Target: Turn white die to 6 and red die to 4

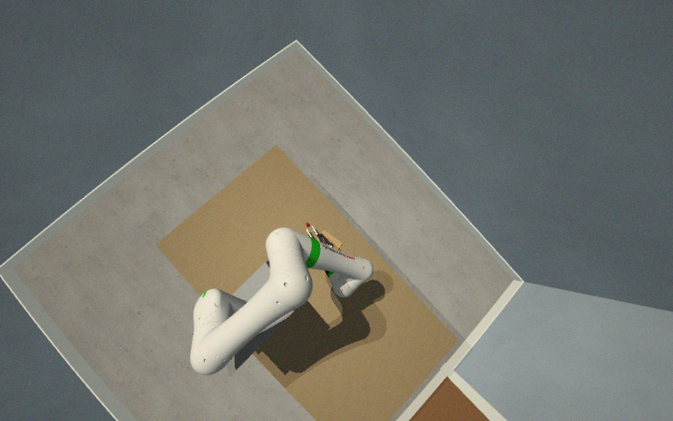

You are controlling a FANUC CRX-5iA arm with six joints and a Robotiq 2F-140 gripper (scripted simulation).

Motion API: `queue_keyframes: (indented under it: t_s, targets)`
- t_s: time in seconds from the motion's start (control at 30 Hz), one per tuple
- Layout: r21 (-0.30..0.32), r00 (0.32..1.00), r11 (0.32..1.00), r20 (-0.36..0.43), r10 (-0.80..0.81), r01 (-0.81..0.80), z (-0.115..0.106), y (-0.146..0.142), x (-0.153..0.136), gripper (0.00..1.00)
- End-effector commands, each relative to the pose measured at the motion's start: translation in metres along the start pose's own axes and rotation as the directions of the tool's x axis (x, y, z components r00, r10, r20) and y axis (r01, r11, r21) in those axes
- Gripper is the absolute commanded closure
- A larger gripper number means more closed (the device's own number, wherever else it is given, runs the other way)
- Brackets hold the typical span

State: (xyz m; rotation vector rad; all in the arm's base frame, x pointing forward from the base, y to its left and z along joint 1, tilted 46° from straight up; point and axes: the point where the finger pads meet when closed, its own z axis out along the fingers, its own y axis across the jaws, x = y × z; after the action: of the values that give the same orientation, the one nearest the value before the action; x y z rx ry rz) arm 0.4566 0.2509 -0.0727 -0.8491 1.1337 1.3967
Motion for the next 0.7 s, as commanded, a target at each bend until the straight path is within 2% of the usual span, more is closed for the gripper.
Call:
queue_keyframes:
  t_s: [0.0, 0.37, 0.67]
  targets:
    - [0.0, 1.0, 1.0, 0.0, 0.0, 0.0, -0.001, 0.0, -0.002, 0.81]
    - [0.0, 1.0, 1.0, 0.0, 0.0, 0.0, -0.02, 0.0, -0.038, 0.81]
    - [0.0, 1.0, 1.0, 0.0, 0.0, 0.0, -0.028, 0.0, -0.053, 0.81]
